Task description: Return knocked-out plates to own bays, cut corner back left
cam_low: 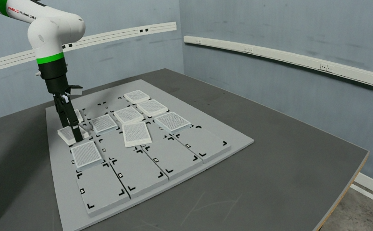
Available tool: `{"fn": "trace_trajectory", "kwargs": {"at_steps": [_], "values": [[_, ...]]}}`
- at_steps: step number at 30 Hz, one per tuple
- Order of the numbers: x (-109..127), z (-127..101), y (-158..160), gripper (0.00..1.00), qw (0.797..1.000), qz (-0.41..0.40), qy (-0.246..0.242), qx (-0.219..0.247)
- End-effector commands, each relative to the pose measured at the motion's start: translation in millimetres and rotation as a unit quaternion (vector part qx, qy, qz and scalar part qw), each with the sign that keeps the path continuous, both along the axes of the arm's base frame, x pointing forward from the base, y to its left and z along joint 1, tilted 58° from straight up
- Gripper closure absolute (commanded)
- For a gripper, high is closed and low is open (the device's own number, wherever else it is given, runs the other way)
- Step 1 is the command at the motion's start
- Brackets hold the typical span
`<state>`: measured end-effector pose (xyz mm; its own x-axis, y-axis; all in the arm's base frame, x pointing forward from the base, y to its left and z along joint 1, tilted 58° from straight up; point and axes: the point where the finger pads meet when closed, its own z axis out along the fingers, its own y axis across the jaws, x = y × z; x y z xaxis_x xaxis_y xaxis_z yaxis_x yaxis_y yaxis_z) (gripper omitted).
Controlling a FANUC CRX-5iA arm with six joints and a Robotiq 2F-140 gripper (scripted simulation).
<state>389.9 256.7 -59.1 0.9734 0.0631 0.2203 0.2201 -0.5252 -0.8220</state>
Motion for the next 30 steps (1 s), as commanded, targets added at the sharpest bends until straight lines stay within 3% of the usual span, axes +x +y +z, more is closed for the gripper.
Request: {"fn": "trace_trajectory", "kwargs": {"at_steps": [1, 30], "values": [[0.3, 0.1, -0.6, 0.12, 1.000, 0.000, 0.000, 0.000], [0.3, 0.4, -1.0, 0.14, 1.000, 0.000, 0.000, 0.000]]}}
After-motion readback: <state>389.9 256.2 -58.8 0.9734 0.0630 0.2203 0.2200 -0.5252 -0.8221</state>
